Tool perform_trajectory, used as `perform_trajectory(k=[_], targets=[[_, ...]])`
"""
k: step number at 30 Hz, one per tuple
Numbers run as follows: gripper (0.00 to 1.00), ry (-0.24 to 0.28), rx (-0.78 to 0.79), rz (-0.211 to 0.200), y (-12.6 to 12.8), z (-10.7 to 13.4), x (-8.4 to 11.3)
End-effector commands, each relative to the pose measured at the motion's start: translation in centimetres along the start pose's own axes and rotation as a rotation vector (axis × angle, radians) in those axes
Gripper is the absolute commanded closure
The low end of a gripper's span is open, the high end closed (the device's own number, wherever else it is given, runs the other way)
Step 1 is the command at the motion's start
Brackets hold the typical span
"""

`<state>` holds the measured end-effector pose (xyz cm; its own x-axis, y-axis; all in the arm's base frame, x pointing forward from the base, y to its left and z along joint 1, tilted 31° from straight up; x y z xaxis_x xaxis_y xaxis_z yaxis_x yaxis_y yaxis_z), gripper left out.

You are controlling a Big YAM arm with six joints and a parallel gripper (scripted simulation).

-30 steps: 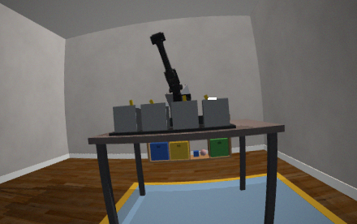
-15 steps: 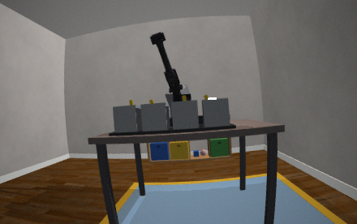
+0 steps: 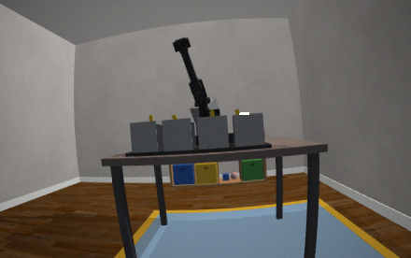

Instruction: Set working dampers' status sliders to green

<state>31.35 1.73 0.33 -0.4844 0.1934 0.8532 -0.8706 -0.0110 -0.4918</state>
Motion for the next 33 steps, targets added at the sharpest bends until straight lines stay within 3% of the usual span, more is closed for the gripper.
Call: perform_trajectory(k=[1,33], targets=[[1.00,0.000,0.005,-0.001,-0.13,0.11,-0.69],[1.00,-0.001,0.005,-0.004,-0.07,0.02,-1.04]])
Point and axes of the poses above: the point where the finger pads meet when closed, its own x axis back along the fingers, its own y axis across the jaws, z = x × y, the point moved 8 cm from there along x, back along the fingers, and after that the axes turned 4 degrees about -x, right-handed, at the moved point
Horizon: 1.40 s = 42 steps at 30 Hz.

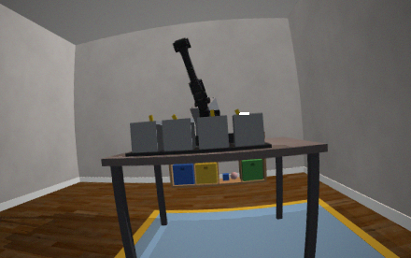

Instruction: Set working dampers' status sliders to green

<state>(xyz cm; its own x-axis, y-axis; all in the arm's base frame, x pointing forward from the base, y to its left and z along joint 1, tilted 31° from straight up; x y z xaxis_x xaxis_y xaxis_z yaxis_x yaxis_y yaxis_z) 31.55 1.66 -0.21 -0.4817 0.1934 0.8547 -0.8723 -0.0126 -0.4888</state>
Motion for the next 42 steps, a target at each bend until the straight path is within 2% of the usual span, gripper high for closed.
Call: perform_trajectory(k=[1,42], targets=[[1.00,-0.001,0.002,-0.001,-0.2,0.0,-0.5],[1.00,-0.007,0.003,-0.005,0.1,-1.3,-0.3]])
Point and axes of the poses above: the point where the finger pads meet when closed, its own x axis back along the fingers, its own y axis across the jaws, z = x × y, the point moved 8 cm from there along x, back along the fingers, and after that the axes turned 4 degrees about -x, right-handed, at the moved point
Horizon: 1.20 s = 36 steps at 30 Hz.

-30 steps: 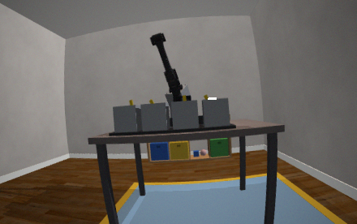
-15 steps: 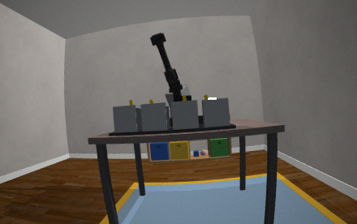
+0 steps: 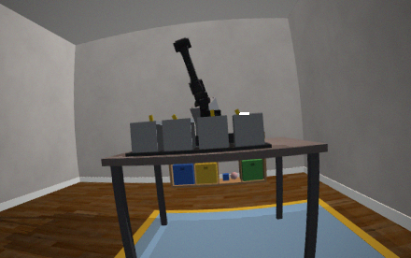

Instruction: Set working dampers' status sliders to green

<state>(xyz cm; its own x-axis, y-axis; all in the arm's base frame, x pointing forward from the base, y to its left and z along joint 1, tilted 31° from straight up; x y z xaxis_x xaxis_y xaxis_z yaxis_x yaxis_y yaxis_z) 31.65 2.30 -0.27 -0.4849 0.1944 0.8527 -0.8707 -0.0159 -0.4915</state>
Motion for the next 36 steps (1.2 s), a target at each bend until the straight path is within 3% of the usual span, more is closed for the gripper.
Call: perform_trajectory(k=[1,36], targets=[[1.00,-0.009,0.001,-0.009,0.1,-0.7,-0.3],[1.00,-0.007,0.004,-0.016,0.4,-2.4,-0.3]])
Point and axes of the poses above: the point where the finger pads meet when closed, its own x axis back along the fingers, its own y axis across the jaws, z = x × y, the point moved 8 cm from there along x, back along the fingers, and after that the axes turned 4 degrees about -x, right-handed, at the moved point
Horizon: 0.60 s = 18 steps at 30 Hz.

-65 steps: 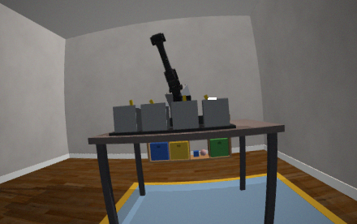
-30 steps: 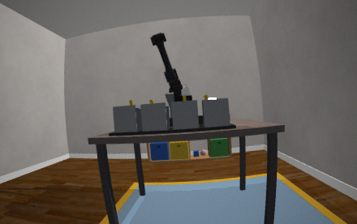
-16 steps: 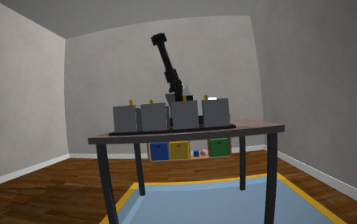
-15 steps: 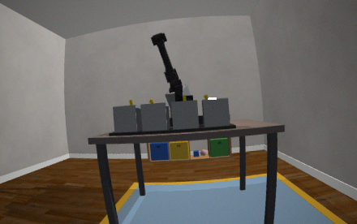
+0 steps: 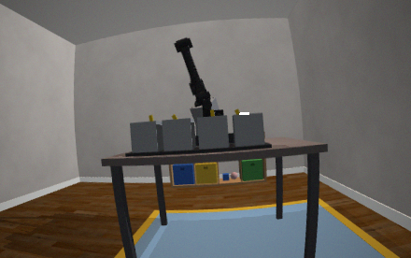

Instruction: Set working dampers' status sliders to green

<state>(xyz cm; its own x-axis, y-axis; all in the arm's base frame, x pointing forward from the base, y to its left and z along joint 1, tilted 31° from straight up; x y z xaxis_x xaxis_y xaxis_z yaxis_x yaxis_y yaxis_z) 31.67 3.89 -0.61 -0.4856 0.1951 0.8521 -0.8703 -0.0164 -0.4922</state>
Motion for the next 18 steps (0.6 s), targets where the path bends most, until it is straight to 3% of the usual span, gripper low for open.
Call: perform_trajectory(k=[1,18], targets=[[1.00,-0.007,0.003,-0.017,0.28,-0.83,-0.34],[1.00,-0.007,0.004,-0.017,0.36,-1.76,-0.33]])
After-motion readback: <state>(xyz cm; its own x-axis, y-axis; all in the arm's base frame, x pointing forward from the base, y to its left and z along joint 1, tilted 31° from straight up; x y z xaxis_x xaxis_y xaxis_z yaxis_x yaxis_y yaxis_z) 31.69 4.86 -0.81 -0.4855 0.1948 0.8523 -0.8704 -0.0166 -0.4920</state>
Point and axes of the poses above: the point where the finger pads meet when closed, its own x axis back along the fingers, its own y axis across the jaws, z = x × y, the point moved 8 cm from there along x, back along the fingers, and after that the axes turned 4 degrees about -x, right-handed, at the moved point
